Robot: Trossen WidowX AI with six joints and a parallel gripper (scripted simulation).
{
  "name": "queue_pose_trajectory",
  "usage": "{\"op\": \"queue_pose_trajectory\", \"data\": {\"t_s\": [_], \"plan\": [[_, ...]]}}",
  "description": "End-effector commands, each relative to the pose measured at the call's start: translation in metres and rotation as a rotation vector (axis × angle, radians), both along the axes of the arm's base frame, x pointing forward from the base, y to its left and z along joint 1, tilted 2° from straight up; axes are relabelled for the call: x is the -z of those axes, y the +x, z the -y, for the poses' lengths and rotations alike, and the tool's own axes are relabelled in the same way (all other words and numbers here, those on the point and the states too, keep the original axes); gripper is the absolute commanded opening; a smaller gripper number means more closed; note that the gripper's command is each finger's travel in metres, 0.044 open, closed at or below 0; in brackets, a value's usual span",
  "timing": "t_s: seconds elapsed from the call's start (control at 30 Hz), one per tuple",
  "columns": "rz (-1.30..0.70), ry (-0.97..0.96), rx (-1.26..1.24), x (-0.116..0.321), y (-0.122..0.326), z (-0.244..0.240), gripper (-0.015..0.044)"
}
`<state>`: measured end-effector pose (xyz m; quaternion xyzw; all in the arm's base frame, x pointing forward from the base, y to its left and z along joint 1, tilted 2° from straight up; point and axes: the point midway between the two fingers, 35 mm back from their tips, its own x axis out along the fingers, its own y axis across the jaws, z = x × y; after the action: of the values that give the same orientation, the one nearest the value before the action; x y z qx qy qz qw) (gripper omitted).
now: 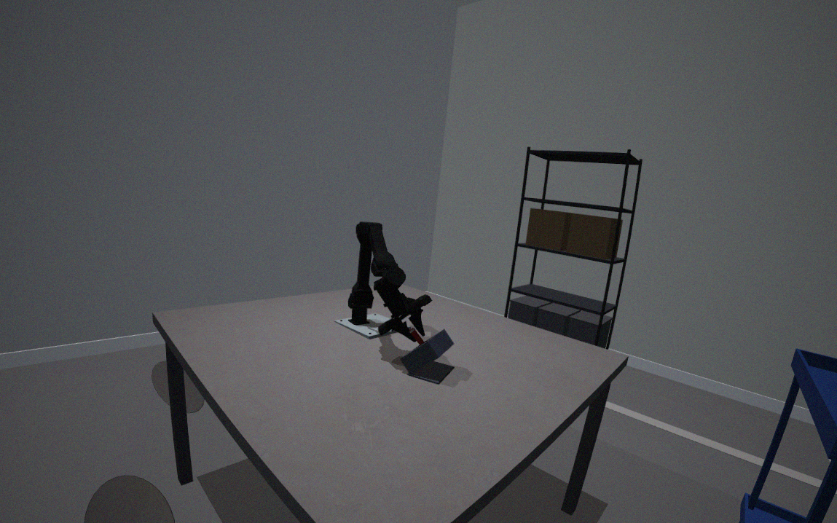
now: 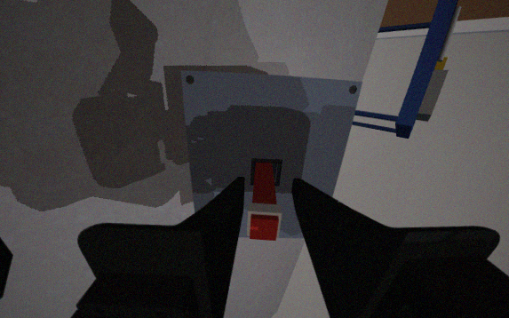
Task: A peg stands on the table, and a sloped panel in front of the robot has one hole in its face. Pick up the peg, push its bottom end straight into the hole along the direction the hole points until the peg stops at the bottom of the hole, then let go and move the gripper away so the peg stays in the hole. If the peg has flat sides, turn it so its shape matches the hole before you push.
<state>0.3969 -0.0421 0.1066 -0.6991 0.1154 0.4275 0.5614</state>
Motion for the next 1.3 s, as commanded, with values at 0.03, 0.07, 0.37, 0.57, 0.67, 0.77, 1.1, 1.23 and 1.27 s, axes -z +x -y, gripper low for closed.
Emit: {"op": "queue_pose_trajectory", "data": {"t_s": [0.03,0.07,0.37,0.57,0.67,0.77,1.1,1.23,1.27], "plan": [[0.001,0.000,0.000,0.000,0.000,0.000,0.0262],[0.001,0.000,0.000,0.000,0.000,0.000,0.0289],[-0.001,0.000,0.001,-0.009,-0.006,0.005,0.0440],[-0.004,-0.001,0.002,-0.018,-0.013,0.010,0.0440],[-0.005,-0.001,0.003,-0.022,-0.017,0.013,0.0440],[-0.006,-0.001,0.004,-0.027,-0.021,0.016,0.0440],[-0.009,-0.001,0.006,-0.043,-0.036,0.025,0.0440],[-0.010,0.000,0.008,-0.049,-0.042,0.028,0.0440],[-0.010,0.000,0.008,-0.050,-0.044,0.029,0.0440]]}}
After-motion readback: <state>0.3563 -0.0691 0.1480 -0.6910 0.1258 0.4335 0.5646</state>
